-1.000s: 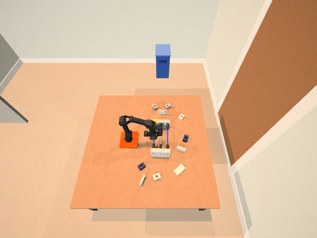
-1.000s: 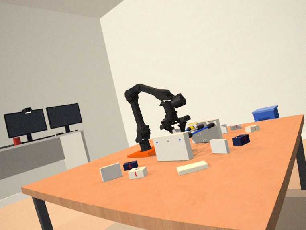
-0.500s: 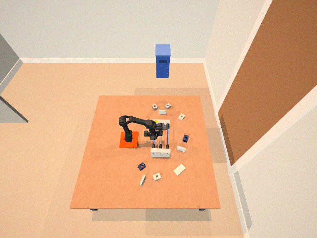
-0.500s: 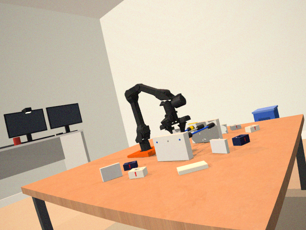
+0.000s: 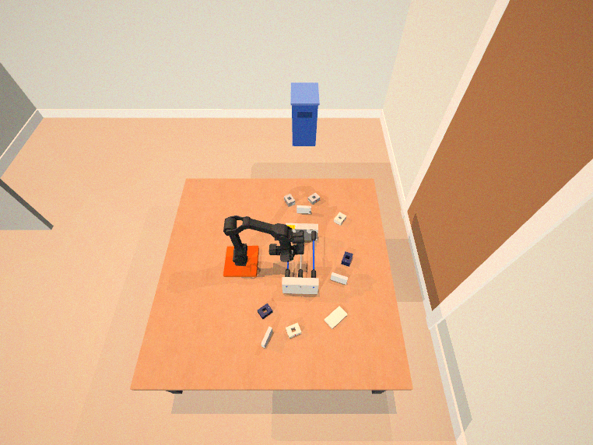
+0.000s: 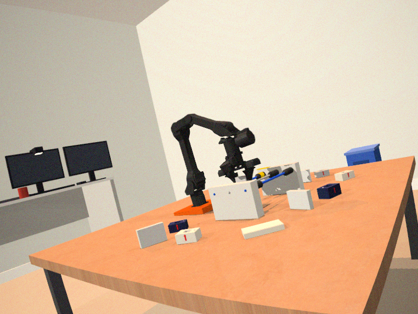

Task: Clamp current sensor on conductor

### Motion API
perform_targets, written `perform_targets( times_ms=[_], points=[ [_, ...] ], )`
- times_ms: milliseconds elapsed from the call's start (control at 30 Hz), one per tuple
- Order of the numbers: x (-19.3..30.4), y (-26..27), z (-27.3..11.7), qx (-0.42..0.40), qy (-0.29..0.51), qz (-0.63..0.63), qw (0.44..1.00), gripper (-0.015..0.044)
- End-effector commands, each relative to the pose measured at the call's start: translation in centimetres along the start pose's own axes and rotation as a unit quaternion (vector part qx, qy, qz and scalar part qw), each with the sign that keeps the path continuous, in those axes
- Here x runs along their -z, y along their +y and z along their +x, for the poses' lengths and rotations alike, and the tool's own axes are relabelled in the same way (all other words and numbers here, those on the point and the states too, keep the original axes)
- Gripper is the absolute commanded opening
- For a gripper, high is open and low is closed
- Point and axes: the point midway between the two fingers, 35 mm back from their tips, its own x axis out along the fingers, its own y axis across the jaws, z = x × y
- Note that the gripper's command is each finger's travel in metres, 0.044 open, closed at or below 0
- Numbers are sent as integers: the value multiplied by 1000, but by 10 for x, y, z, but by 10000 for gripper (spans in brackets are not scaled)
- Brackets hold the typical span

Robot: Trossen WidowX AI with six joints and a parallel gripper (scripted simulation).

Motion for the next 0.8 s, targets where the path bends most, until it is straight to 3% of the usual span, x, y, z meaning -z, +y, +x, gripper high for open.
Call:
perform_targets(
  times_ms=[0,467,767],
  points=[
    [0,0,0,-9,0,0,1000,0],
    [0,0,5,-16,0,0,1000,0],
    [0,1,1,-17,1,0,1000,236]
  ],
)
